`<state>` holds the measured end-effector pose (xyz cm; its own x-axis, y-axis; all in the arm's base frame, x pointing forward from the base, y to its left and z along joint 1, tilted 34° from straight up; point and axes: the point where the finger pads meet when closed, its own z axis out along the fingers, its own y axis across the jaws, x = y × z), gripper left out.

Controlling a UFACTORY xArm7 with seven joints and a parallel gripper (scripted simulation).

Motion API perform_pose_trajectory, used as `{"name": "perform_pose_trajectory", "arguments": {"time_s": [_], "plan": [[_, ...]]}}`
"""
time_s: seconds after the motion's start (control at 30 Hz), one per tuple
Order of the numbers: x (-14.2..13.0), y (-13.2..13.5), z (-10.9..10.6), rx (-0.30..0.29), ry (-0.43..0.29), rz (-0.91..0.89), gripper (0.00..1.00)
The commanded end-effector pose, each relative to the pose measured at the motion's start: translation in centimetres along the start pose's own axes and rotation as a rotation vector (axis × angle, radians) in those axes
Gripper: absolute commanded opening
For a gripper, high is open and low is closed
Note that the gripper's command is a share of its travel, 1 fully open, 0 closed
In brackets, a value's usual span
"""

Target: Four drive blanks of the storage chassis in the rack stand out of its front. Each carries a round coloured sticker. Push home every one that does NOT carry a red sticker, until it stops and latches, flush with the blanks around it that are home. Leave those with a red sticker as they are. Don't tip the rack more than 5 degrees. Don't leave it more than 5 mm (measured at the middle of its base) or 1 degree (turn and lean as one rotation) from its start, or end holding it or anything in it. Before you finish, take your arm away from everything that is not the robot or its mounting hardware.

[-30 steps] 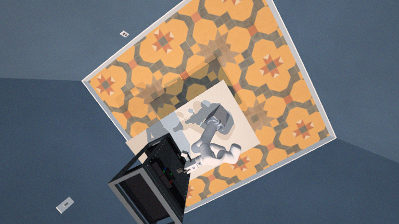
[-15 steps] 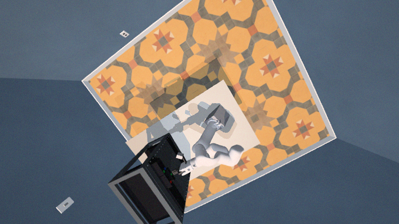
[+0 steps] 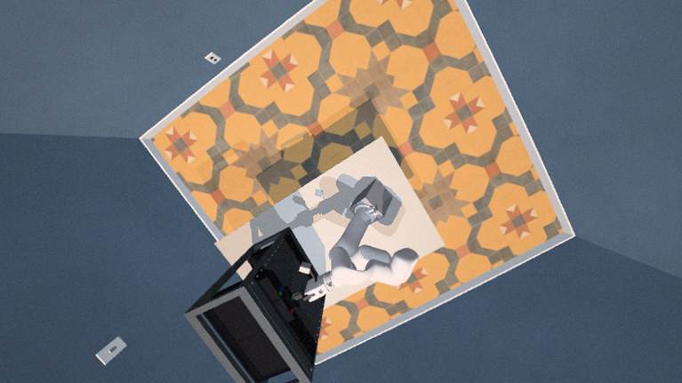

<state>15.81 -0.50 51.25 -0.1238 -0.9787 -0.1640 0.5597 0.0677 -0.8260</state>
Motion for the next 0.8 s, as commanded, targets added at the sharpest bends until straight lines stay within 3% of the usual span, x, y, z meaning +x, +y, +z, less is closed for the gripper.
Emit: {"name": "perform_pose_trajectory", "arguments": {"time_s": [0.0,0.77], "plan": [[-0.01,-0.11,0.0,0.002,0.0,0.0,0.0],[-0.06,-0.13,1.0,0.002,0.0,0.0,0.0]]}}
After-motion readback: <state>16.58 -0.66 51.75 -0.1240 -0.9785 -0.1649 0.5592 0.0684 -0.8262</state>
